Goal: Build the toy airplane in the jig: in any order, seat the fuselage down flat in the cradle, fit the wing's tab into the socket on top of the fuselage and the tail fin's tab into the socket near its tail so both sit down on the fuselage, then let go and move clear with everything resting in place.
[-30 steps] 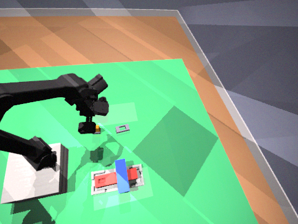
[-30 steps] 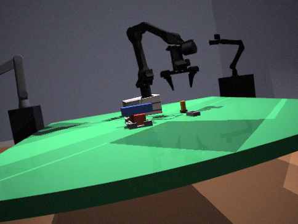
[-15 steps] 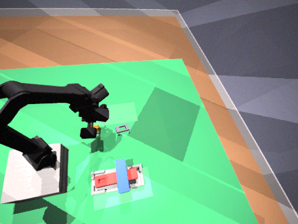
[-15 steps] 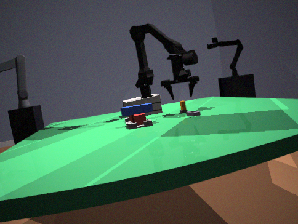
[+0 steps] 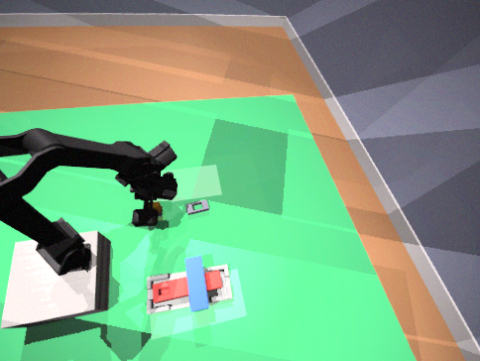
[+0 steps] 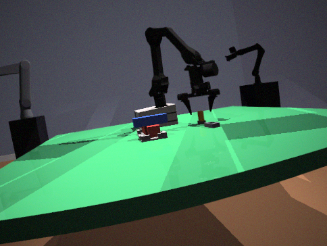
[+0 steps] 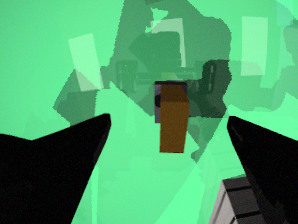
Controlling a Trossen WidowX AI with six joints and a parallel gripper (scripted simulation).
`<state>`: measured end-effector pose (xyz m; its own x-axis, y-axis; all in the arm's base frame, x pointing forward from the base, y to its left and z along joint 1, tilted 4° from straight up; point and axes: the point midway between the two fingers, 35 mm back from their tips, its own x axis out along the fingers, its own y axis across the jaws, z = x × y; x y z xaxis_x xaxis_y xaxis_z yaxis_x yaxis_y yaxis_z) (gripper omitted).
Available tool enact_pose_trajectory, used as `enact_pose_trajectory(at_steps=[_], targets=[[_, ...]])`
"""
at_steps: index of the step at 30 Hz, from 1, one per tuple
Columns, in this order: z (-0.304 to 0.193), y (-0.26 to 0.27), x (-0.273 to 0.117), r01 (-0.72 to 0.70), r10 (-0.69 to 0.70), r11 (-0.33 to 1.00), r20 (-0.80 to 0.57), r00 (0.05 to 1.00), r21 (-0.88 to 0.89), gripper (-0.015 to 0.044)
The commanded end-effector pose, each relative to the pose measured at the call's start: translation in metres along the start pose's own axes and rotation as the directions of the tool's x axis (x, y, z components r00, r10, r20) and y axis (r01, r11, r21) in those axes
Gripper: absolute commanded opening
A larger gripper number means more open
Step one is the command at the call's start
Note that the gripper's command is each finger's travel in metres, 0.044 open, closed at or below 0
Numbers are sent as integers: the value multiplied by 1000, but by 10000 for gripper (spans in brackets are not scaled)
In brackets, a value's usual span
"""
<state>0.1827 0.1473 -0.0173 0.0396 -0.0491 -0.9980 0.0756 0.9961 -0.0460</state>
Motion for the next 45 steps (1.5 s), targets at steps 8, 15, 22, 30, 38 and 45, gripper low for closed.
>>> enact_pose_trajectory(at_steps=[8,15,22,30,38,45], targets=[[-1,-2,18,5,-5,1000,-2,1000,-3,440],[-2,-3,27,5,-5,1000,-2,1000,-3,440],[-2,-3,27,5,-5,1000,-2,1000,-3,256],[-2,-3,27,5,-5,1000,-2,1000,-3,66],[-2,-3,26,5,-5,1000,-2,1000,-3,0],[0,-1,15,10,-10,1000,-8,1000,6,0]])
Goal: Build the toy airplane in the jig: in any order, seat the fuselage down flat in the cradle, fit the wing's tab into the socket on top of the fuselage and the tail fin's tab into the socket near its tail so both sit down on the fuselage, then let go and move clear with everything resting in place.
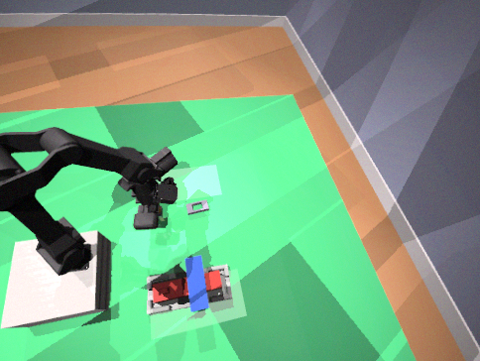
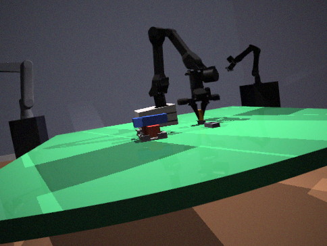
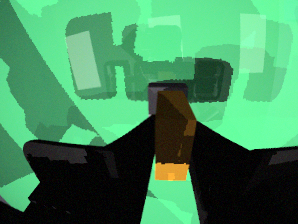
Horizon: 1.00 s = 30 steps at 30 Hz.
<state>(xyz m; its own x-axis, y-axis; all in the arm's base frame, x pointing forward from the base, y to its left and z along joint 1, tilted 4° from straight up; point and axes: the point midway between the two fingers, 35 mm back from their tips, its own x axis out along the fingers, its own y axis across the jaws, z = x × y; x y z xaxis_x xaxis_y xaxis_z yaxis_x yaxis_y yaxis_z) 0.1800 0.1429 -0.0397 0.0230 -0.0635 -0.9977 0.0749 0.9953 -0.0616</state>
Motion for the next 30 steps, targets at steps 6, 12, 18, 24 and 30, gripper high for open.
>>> enact_pose_trajectory(at_steps=[6,12,18,24,30], targets=[[5,5,-22,-5,5,1000,6,1000,9,0],[7,7,-39,-7,7,1000,8,1000,7,0],[8,8,-58,-8,8,1000,9,1000,5,0],[7,7,-76,-9,9,1000,10,1000,3,0],[6,5,-95,-10,10,1000,12,1000,1,0]])
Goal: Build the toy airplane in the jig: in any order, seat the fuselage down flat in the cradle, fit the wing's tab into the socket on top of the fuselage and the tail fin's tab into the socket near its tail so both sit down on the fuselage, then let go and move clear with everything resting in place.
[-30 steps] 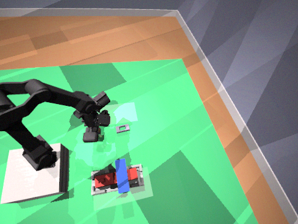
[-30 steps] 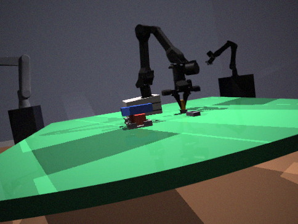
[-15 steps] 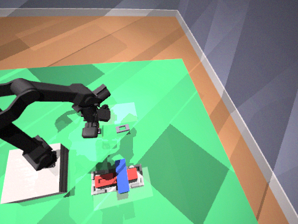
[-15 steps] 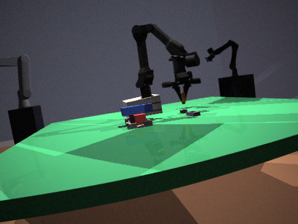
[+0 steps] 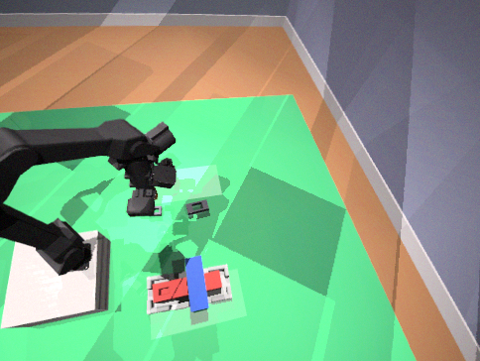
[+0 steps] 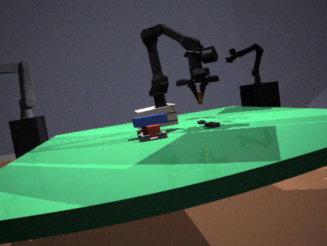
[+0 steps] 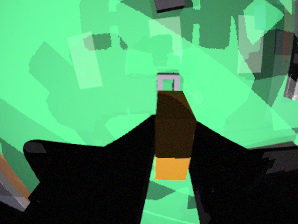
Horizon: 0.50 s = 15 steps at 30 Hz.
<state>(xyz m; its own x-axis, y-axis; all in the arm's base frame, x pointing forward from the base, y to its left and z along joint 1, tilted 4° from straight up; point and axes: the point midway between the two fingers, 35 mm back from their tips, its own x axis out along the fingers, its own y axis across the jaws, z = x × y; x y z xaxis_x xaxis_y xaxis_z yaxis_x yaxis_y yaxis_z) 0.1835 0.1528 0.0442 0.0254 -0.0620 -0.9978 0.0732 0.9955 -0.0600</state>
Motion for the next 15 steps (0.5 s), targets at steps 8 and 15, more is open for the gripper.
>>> enact_pose_trajectory(at_steps=[8,15], targets=[[-3,-3,-36,-10,10,1000,11,1000,0,0],[-1,-8,-43,-11,11,1000,11,1000,-3,0]])
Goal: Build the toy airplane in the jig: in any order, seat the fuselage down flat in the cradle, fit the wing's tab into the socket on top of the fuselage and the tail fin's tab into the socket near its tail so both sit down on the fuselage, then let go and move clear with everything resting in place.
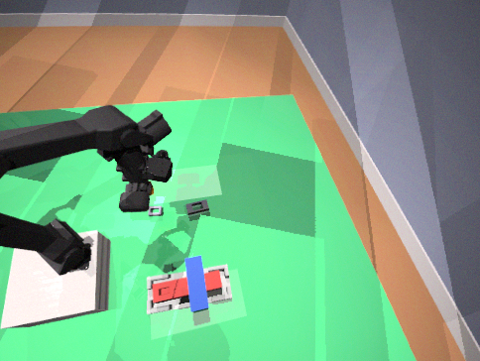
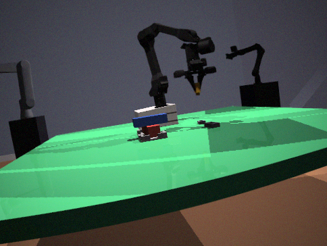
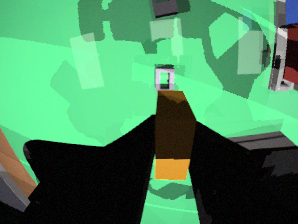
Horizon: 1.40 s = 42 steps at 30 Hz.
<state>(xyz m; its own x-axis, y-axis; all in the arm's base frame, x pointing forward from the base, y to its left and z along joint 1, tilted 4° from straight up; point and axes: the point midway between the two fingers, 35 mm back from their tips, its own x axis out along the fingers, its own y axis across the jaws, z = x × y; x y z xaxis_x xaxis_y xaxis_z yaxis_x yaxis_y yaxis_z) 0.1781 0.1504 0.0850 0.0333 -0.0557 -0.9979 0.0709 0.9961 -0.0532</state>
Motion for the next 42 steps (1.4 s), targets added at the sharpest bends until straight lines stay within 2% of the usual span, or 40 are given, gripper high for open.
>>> enact_pose_trajectory(at_steps=[1,42], targets=[[5,-5,-2,-4,4,1000,3,1000,-2,0],[61,-126,24,-3,4,999,6,1000,-54,0]])
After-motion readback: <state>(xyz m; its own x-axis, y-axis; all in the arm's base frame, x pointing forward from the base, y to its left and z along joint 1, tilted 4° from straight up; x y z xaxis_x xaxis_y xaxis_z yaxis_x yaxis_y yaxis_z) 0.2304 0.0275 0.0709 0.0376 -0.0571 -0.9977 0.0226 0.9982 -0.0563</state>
